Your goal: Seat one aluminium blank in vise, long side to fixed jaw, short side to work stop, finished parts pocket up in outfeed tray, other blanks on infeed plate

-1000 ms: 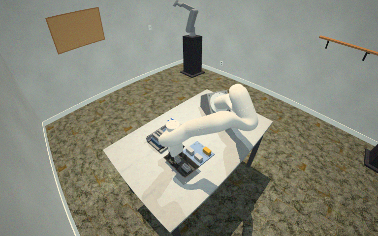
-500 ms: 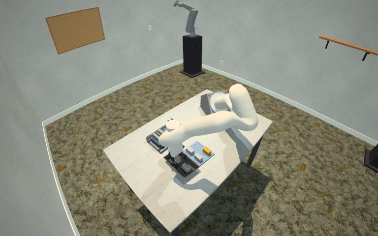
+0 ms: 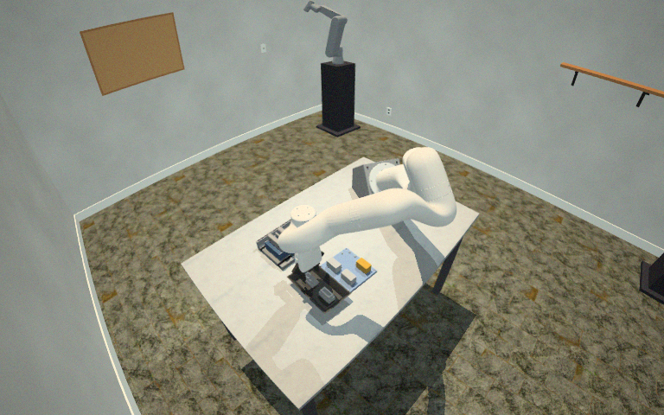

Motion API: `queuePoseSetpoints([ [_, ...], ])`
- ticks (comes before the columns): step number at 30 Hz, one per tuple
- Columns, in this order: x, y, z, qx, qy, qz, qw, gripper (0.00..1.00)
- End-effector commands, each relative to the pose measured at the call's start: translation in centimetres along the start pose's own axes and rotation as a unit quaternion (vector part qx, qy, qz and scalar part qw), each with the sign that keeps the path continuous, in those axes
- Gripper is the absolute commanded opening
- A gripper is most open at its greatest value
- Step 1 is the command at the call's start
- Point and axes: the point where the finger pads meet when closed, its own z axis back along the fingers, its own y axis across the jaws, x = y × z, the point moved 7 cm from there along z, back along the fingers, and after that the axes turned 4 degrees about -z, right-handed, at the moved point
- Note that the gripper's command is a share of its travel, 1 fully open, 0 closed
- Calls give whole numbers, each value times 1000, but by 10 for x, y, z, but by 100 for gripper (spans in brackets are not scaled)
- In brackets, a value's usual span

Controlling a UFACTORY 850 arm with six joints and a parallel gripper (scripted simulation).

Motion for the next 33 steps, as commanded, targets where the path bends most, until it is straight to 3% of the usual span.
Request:
queuePoseSetpoints([
  [1,0,0,24,-1,0,0,1000,69],
  [6,0,0,53,-1,0,0,1000,69],
  [8,0,0,53,-1,0,0,1000,69],
  [19,0,0,107,-1,0,0,1000,69],
  [23,0,0,116,-1,0,0,1000,69],
  [31,0,0,120,-1,0,0,1000,69],
  [32,0,0,120,-1,0,0,1000,0],
  [33,0,0,120,-1,0,0,1000,0],
])
